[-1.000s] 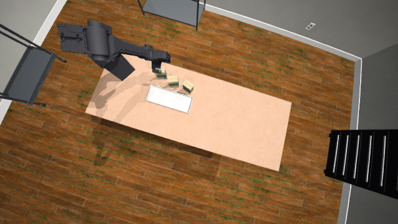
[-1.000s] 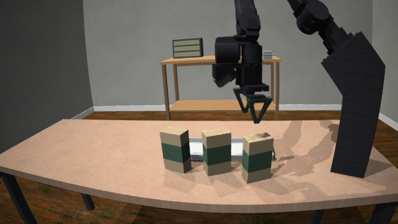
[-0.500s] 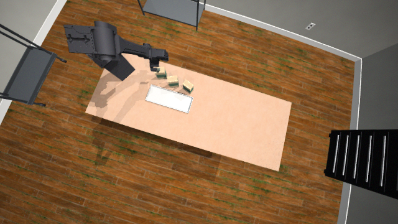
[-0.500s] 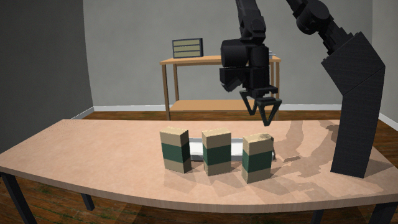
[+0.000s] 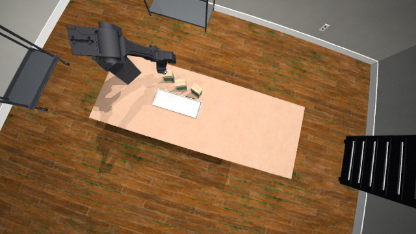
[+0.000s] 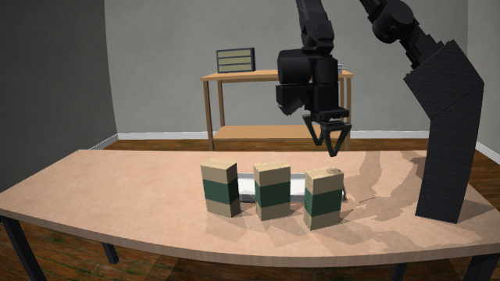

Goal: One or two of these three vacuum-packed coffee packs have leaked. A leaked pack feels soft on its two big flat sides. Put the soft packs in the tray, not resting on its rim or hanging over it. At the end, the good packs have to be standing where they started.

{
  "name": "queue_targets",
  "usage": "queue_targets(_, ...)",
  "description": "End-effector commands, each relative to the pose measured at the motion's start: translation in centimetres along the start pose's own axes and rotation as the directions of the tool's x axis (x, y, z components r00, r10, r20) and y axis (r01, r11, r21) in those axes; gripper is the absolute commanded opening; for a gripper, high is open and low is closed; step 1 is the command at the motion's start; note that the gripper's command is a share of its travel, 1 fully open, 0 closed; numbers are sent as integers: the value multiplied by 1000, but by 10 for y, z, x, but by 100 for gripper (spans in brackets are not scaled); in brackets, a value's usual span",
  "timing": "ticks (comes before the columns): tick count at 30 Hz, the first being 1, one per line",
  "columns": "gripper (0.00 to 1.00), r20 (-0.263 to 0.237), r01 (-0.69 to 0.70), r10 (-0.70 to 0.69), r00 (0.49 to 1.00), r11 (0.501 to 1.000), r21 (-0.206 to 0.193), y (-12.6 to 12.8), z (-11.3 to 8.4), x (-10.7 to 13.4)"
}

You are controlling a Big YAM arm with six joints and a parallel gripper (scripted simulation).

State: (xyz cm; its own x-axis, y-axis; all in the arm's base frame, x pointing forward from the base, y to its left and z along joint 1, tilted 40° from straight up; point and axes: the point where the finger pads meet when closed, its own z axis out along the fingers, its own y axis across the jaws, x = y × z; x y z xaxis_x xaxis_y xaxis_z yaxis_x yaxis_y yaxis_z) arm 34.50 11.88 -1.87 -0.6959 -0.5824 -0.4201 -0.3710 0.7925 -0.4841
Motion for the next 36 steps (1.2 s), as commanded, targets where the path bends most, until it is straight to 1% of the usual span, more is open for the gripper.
queue_targets(1,78,16,3,-3,1000,1000,1,-2,-2,-4)
queue_targets(4,78,15,3,-3,1000,1000,1,-2,-2,-4)
queue_targets(6,78,-2,2,-2,1000,1000,2,-2,6,1)
queue_targets(9,78,2,0,0,1000,1000,2,-3,16,-2)
queue_targets(11,78,2,0,0,1000,1000,2,-3,16,-2)
queue_targets(15,78,2,1,-1,1000,1000,3,-3,36,-1)
queue_targets(18,78,2,1,-1,1000,1000,3,-3,43,-1)
queue_targets(20,78,-4,3,-3,1000,1000,3,-3,44,2)
queue_targets(21,78,0,17,-17,1000,1000,-4,3,41,3)
queue_targets(23,78,26,7,-7,1000,1000,0,0,36,-7)
queue_targets(26,78,17,12,-12,1000,1000,-1,0,36,-5)
queue_targets(36,78,17,12,-12,1000,1000,-1,0,36,-5)
